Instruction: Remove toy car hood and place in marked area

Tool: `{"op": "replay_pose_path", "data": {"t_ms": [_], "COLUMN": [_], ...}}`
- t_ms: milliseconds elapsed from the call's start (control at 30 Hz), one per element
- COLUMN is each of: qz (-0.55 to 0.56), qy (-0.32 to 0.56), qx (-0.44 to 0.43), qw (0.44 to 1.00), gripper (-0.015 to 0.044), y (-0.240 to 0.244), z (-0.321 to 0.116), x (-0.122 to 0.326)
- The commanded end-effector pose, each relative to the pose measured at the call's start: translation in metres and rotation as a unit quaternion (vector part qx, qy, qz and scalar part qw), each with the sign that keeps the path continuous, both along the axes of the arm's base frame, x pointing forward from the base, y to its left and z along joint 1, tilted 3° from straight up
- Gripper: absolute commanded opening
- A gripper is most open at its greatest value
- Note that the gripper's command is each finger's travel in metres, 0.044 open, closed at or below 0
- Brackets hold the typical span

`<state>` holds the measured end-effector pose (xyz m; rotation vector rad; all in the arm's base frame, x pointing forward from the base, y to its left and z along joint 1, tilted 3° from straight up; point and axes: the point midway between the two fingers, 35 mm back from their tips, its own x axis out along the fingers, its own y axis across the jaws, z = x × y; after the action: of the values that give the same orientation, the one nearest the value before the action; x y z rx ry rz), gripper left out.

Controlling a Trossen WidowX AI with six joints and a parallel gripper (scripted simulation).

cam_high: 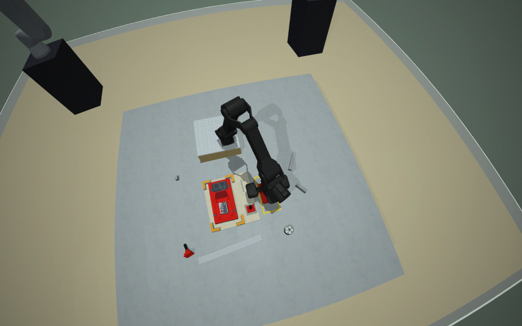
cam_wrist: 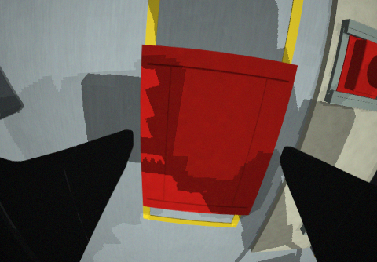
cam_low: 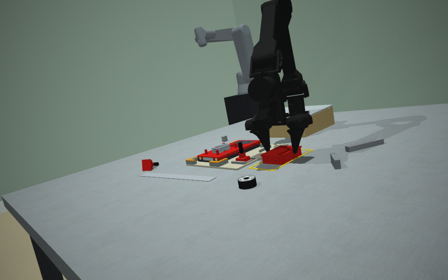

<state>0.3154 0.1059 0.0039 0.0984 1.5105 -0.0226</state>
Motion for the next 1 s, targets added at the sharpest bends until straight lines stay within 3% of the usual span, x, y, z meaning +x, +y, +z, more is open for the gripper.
{"op": "replay_pose_path", "data": {"t_ms": [0, 133, 967], "qz": [0.000, 0.000, 0.000], "qy": [-0.007, -0.005, -0.005], "qx": [0.001, -0.001, -0.001], "qw": [1.000, 1.000, 1.000], "gripper": [0.0440, 0.0440, 0.0440], "y": [0.000, -0.002, -0.002], "z": [0.029, 0.066, 0.066], "x": [0.003, -0.001, -0.001]}}
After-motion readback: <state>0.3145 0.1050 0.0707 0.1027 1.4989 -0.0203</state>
